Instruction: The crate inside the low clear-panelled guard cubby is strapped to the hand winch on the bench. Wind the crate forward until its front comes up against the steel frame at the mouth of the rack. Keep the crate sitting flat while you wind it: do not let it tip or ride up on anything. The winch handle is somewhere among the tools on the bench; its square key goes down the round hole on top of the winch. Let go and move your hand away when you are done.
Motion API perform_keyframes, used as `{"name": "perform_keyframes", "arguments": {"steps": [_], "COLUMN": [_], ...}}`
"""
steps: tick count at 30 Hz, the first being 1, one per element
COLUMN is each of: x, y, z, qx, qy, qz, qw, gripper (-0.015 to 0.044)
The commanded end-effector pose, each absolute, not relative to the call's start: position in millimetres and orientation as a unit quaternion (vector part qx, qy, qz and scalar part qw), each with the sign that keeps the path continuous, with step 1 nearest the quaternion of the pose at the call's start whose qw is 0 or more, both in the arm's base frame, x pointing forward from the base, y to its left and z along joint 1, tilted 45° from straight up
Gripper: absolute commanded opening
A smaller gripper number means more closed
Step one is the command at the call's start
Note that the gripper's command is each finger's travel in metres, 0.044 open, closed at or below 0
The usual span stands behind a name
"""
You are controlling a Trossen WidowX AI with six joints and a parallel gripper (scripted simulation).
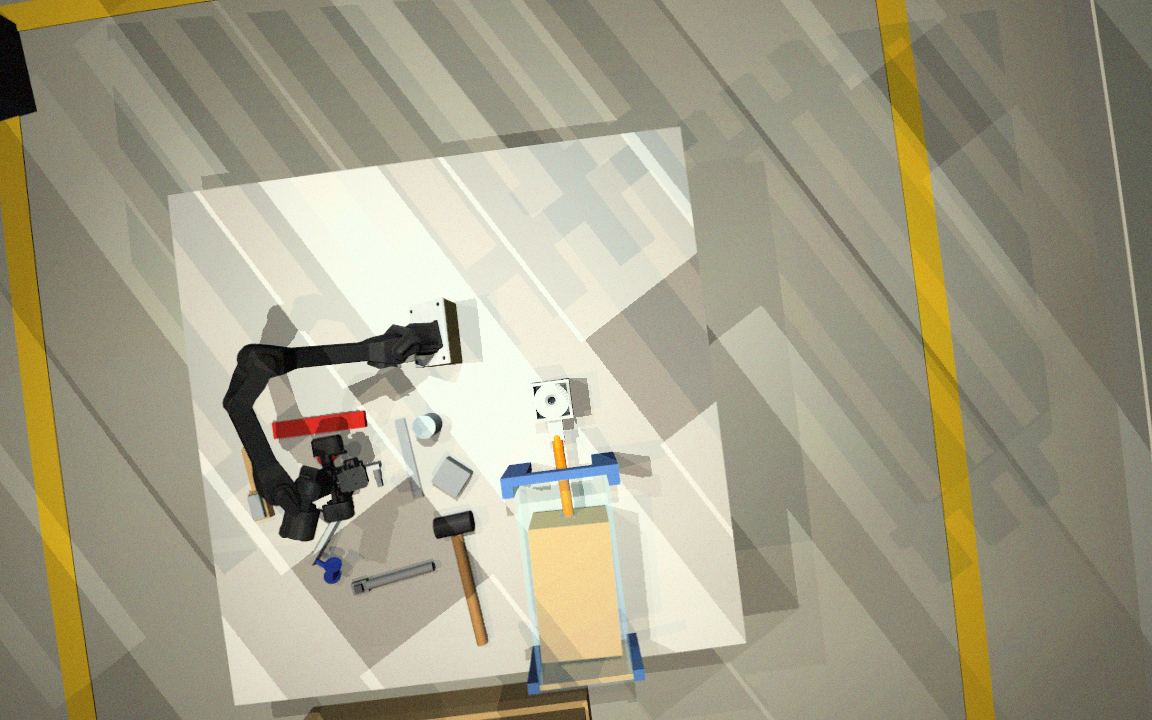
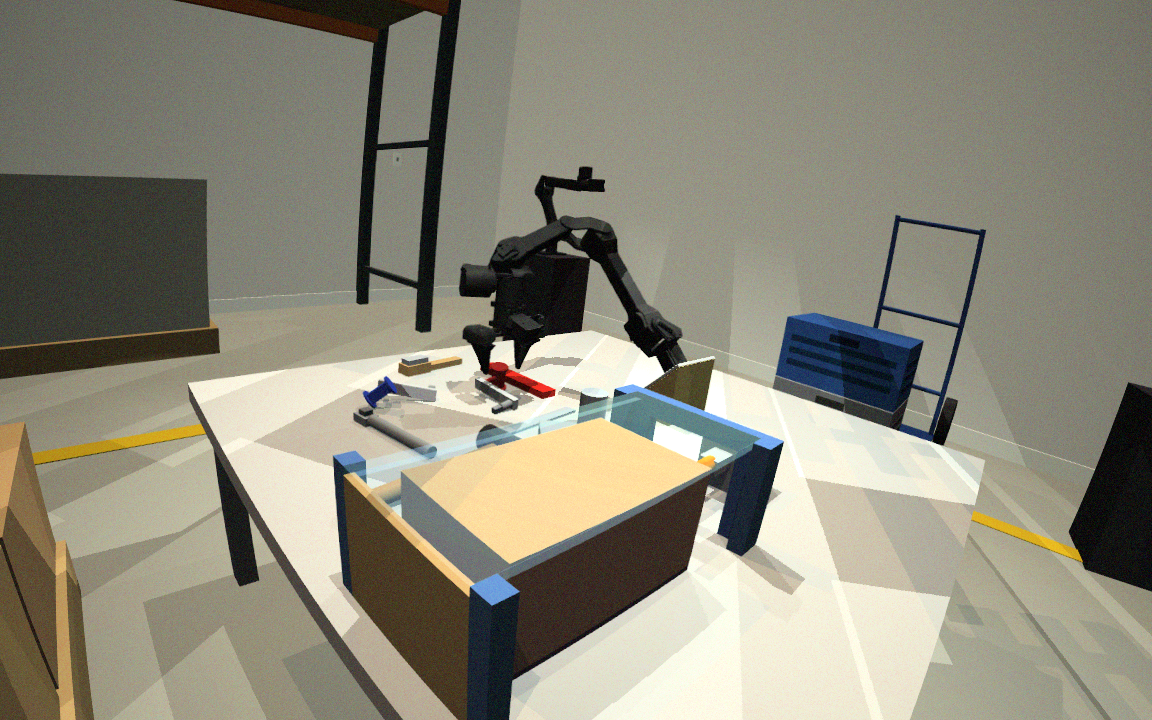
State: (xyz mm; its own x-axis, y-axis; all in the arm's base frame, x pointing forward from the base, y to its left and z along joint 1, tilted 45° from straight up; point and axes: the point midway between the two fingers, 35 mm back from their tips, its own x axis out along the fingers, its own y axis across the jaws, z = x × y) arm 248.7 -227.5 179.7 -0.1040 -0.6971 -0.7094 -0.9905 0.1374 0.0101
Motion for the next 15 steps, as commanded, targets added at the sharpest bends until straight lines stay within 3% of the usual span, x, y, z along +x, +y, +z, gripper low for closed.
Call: {"name": "perform_keyframes", "arguments": {"steps": [1, 15], "x": [246, 250], "y": [-230, -266], "z": [179, 150], "qx": [-0.6, -0.6], "qy": [0.702, 0.703], "qz": [0.266, 0.265], "qw": [0.276, 0.275], "gripper": [0.044, 0.044]}}
